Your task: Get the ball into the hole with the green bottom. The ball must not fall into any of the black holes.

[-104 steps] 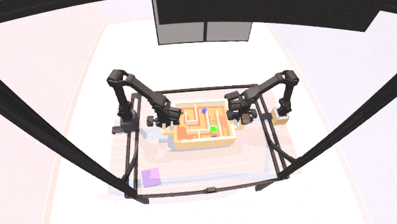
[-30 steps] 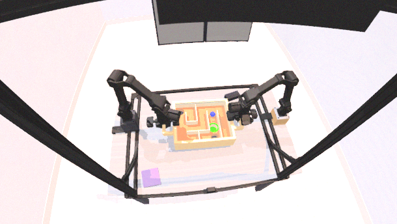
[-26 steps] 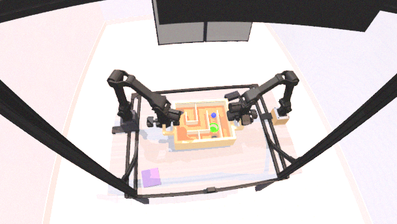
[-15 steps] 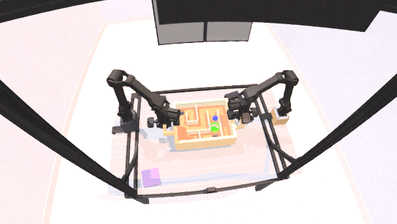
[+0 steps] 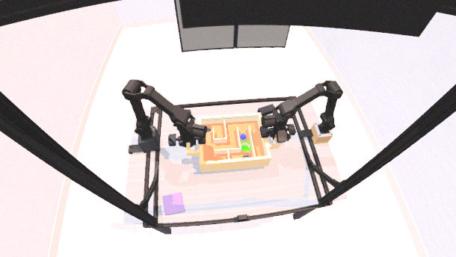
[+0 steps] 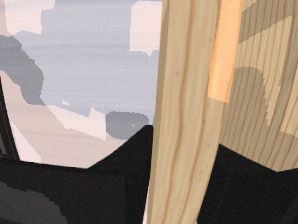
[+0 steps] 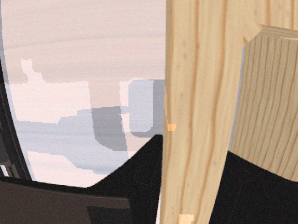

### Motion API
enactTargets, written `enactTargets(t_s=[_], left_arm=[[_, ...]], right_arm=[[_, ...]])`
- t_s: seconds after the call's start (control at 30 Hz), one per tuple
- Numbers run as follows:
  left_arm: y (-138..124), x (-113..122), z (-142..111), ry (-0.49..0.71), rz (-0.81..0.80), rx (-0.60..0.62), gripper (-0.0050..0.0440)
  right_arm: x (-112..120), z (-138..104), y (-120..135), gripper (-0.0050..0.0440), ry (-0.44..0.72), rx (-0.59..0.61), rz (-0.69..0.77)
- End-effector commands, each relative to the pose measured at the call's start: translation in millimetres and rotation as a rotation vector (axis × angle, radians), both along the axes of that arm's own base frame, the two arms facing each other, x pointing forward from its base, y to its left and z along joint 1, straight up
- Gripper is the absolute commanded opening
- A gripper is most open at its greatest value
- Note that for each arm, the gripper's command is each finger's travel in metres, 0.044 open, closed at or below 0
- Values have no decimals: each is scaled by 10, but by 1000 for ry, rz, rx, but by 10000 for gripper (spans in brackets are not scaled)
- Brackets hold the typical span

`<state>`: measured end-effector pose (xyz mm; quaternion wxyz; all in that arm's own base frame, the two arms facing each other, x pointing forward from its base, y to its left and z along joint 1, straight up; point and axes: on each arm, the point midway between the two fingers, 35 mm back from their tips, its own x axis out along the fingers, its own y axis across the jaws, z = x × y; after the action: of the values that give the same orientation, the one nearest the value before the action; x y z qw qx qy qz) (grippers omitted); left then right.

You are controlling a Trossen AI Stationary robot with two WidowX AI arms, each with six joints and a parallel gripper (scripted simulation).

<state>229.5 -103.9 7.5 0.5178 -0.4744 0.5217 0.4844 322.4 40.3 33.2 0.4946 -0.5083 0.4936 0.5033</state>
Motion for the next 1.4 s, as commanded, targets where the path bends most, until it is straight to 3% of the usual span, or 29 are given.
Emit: enactTargets(t_s=[0.0, 0.43, 0.77, 1.17, 1.37], left_arm=[[-21, 25, 37, 9, 1, 21, 20], [-29, 18, 4, -6, 1, 39, 20], [1, 0, -112, -54, 1, -35, 20], [4, 30, 59, 19, 3, -41, 20], [2, 18, -12, -11, 2, -38, 20]], right_arm=[[-25, -19, 9, 20, -19, -21, 1], [-22, 11, 17, 20, -7, -41, 1], [3, 144, -10, 20, 49, 28, 1], [-27, -25, -16, 20, -23, 42, 2], [-14, 43, -13, 20, 7, 36, 2]])
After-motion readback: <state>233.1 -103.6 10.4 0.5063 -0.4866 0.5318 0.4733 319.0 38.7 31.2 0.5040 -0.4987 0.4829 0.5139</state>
